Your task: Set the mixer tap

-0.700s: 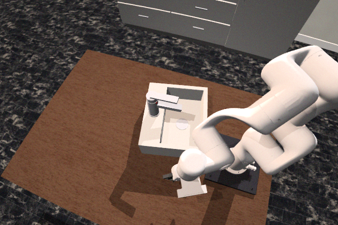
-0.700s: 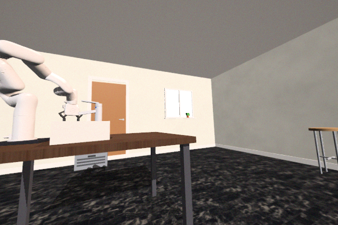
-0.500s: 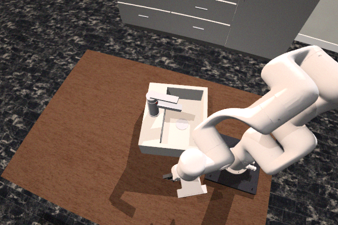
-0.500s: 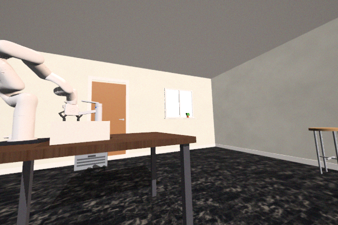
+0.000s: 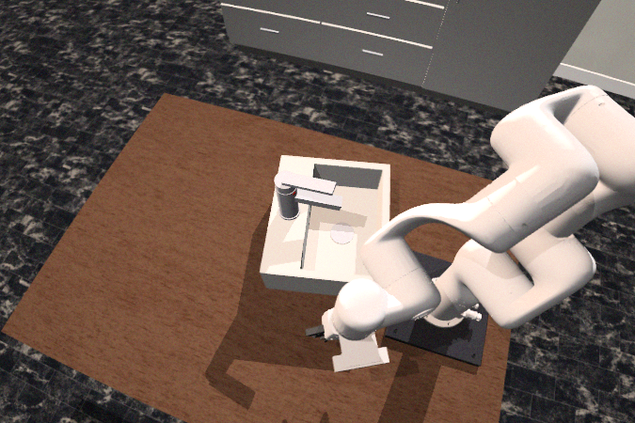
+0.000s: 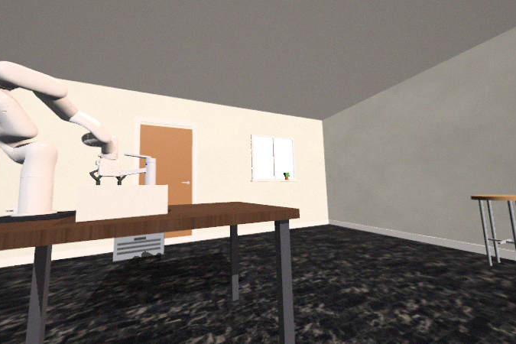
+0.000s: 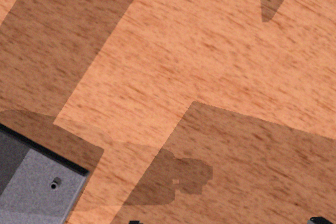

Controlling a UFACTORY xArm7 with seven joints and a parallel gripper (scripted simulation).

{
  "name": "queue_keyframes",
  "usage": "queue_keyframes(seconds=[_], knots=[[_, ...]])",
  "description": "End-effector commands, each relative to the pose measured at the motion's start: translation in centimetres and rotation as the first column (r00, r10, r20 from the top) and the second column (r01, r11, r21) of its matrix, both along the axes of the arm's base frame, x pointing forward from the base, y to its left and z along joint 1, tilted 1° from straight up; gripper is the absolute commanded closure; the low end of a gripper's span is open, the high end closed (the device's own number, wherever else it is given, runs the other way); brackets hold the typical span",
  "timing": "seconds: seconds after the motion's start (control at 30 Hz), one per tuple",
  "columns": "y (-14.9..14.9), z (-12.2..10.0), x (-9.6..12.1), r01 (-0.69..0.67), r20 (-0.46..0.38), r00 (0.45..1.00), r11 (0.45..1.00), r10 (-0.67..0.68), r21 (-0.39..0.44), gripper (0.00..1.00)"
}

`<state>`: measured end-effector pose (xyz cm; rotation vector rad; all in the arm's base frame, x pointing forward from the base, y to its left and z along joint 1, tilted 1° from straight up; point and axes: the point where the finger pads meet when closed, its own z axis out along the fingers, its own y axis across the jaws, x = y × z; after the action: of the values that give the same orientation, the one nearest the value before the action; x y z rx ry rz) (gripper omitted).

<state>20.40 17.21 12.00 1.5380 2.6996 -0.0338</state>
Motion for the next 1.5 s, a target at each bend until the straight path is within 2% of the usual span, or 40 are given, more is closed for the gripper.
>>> queue_keyframes(seconds=[0.0,0.1,0.2,0.3,0.33,0.4,0.47,0.5,0.6,0.7,0.73,0.77,0.8,0.83,0.87,0.97,1.07,1.1,1.17,1.2,1.3,1.4,1.47], knots=[[0.1,0.7,0.5,-0.025,0.004,1.0,1.0,0.025,0.004,0.0],[-0.1,2.2,1.7,-0.096,0.007,0.995,0.995,0.096,0.008,0.0],[-0.7,4.8,3.8,-0.214,0.012,0.977,0.977,0.213,0.011,0.0],[-1.1,5.9,4.6,-0.261,0.014,0.965,0.965,0.26,0.011,0.0],[-1.6,7.0,5.5,-0.31,0.016,0.951,0.951,0.31,0.011,0.0],[-1.6,7.0,5.5,-0.31,0.016,0.951,0.951,0.31,0.011,0.0],[-3.1,9.5,7.3,-0.413,0.019,0.911,0.911,0.413,0.009,0.0],[-3.1,9.5,7.3,-0.413,0.019,0.911,0.911,0.413,0.009,0.0],[-5.1,12.1,9.1,-0.515,0.02,0.857,0.857,0.514,0.005,0.0],[-6.4,13.4,10.0,-0.562,0.018,0.827,0.827,0.562,0.004,0.0],[-7.7,14.7,10.8,-0.608,0.016,0.794,0.794,0.607,0.003,0.0],[-7.7,14.7,10.8,-0.608,0.016,0.794,0.794,0.607,0.003,0.0],[-9.1,15.8,11.5,-0.649,0.013,0.76,0.761,0.649,0.002,0.0],[-9.1,15.8,11.5,-0.649,0.013,0.76,0.761,0.649,0.002,0.0],[-10.6,16.9,12.1,-0.687,0.009,0.726,0.726,0.687,0.003,0.0],[-10.6,16.9,12.1,-0.687,0.009,0.726,0.726,0.687,0.003,0.0],[-15.1,19.5,13.4,-0.779,-0.003,0.627,0.627,0.779,0.011,0.0],[-15.1,19.5,13.4,-0.779,-0.003,0.627,0.627,0.779,0.011,0.0],[-17.8,20.8,13.8,-0.821,-0.011,0.57,0.57,0.821,0.02,0.0],[-17.8,20.8,13.8,-0.821,-0.011,0.57,0.57,0.821,0.02,0.0],[-20.8,21.9,14.1,-0.861,-0.018,0.507,0.508,0.862,0.035,0.0],[-20.8,21.9,14.1,-0.861,-0.018,0.507,0.508,0.862,0.035,0.0],[-22.1,22.4,14.1,-0.875,-0.02,0.482,0.482,0.876,0.042,0.0]])
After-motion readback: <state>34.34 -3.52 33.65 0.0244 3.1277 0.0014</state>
